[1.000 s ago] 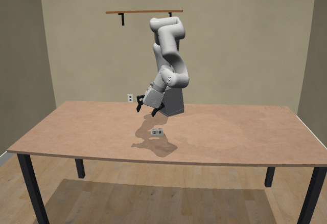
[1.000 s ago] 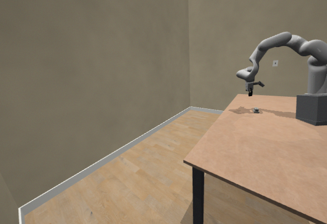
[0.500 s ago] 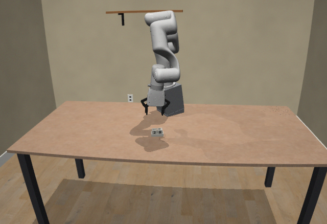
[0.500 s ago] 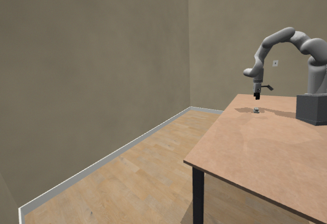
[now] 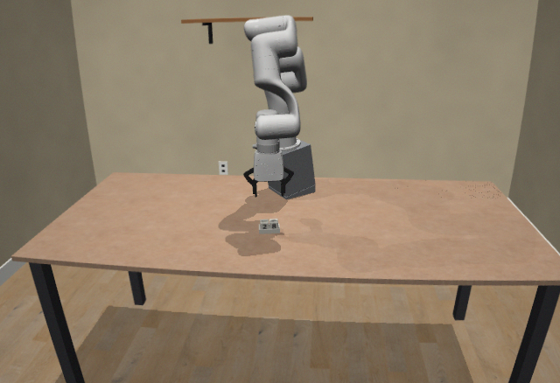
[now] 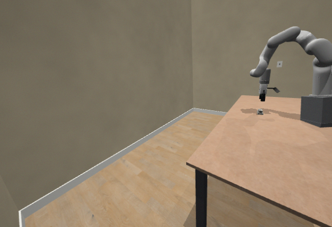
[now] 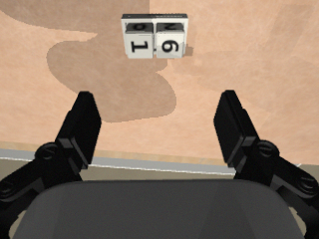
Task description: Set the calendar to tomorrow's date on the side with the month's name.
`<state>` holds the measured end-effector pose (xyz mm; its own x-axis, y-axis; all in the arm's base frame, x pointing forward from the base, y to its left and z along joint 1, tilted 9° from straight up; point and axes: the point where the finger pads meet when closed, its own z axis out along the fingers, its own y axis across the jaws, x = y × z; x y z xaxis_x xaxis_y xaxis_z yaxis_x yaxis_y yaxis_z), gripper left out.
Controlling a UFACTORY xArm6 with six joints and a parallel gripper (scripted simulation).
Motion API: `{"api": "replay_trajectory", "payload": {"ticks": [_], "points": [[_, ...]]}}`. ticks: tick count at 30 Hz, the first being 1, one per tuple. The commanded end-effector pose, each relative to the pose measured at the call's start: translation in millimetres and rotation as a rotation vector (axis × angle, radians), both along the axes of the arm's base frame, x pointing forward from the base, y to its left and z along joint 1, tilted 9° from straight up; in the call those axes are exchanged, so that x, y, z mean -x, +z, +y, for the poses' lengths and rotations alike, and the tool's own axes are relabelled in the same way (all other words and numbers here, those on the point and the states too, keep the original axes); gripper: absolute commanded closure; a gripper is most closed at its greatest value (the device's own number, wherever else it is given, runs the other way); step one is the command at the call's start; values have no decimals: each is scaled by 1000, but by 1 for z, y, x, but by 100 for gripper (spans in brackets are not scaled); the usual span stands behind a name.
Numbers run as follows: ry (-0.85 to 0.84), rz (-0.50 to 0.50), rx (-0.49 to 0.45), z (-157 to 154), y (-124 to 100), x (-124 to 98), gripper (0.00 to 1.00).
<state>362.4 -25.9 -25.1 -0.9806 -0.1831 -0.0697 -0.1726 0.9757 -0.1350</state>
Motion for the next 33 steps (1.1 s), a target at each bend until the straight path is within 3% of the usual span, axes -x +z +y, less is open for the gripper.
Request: {"api": "replay_trajectory", "payload": {"ticks": [1, 12, 16, 18, 20, 33], "points": [[0, -1, -2, 0, 1, -1, 0], [-15, -3, -4, -1, 1, 0, 0], [-201, -25, -21, -17, -3, 11, 0], [-201, -25, -21, -17, -3, 11, 0], [-319, -39, -32, -27, -5, 19, 0], [-674, -79, -67, -53, -11, 44, 0]]}}
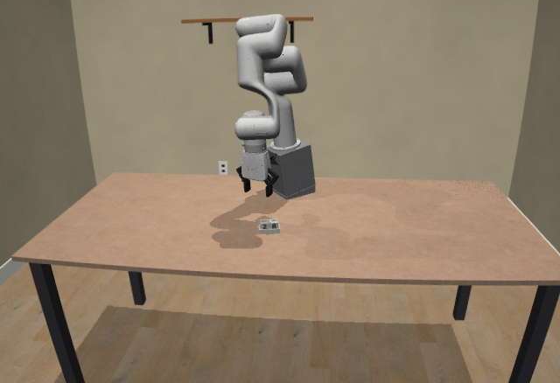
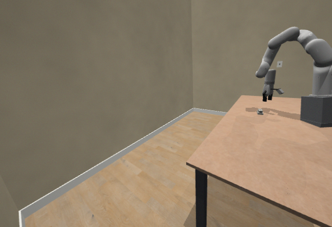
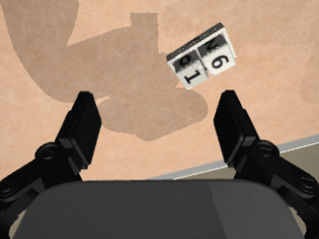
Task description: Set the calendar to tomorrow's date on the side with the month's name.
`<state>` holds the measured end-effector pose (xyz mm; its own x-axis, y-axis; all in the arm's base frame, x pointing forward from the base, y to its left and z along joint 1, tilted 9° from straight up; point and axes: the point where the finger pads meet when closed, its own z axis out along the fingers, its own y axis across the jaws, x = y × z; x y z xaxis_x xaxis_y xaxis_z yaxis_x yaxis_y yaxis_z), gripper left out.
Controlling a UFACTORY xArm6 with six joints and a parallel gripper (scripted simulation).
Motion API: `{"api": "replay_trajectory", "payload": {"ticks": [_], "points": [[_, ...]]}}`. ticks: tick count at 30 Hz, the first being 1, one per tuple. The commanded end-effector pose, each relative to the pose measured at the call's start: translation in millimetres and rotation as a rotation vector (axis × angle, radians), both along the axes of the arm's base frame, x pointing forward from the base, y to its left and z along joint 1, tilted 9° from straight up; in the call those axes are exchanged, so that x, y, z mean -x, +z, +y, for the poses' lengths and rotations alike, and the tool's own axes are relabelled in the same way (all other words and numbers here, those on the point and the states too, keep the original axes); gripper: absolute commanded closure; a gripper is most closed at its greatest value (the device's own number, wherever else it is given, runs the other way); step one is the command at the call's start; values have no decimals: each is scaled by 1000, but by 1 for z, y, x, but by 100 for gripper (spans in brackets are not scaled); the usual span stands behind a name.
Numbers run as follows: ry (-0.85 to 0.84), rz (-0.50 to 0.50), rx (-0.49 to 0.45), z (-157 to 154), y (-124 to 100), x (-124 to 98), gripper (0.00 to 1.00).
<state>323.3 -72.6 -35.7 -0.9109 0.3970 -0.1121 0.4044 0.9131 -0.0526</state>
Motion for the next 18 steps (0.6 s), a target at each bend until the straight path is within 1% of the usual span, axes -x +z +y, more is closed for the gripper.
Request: {"api": "replay_trajectory", "payload": {"ticks": [1, 5, 8, 14, 17, 18], "points": [[-88, -19, 15, -6, -1, 5, 0], [-88, -19, 16, -6, -2, 5, 0], [-89, -20, 19, -7, -7, 4, 0], [-89, -20, 19, -10, -40, 2, 0], [-89, -20, 19, -11, -52, 1, 0], [-89, -20, 19, -11, -52, 1, 0]]}}
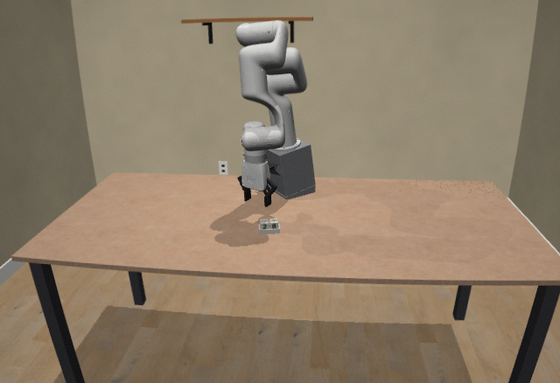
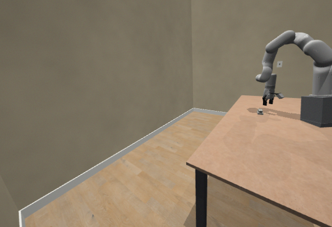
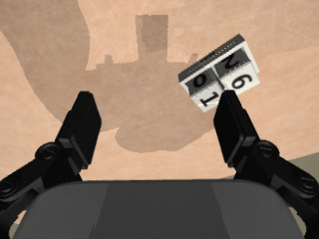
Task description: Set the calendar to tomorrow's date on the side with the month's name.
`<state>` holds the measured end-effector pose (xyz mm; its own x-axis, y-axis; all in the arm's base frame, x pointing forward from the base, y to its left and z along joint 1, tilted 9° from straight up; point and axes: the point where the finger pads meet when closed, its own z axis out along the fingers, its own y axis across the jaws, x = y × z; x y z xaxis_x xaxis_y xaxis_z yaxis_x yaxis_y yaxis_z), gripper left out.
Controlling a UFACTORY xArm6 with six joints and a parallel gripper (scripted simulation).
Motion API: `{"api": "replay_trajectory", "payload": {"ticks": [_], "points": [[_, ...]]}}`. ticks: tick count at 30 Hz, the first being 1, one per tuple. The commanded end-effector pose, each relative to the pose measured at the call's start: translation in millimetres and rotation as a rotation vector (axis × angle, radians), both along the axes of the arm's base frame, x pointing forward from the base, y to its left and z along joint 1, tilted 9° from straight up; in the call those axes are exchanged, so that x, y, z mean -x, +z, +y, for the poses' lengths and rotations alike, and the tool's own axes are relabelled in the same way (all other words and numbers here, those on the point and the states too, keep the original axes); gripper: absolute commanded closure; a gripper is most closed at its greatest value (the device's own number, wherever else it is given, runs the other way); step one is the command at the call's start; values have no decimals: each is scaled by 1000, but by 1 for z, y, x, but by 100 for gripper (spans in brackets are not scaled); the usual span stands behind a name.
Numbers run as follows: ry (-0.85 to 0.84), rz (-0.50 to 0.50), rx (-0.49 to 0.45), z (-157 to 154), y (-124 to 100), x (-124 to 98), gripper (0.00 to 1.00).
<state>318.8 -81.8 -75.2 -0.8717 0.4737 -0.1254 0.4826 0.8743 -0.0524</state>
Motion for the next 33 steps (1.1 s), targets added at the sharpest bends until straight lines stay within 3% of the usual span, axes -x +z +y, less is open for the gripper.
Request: {"api": "replay_trajectory", "payload": {"ticks": [1, 9, 33], "points": [[-2, -8, 13, -2, -12, -3, 0], [-2, -8, 13, -3, -22, -4, 0], [-2, -8, 13, -3, -22, -4, 0]]}}
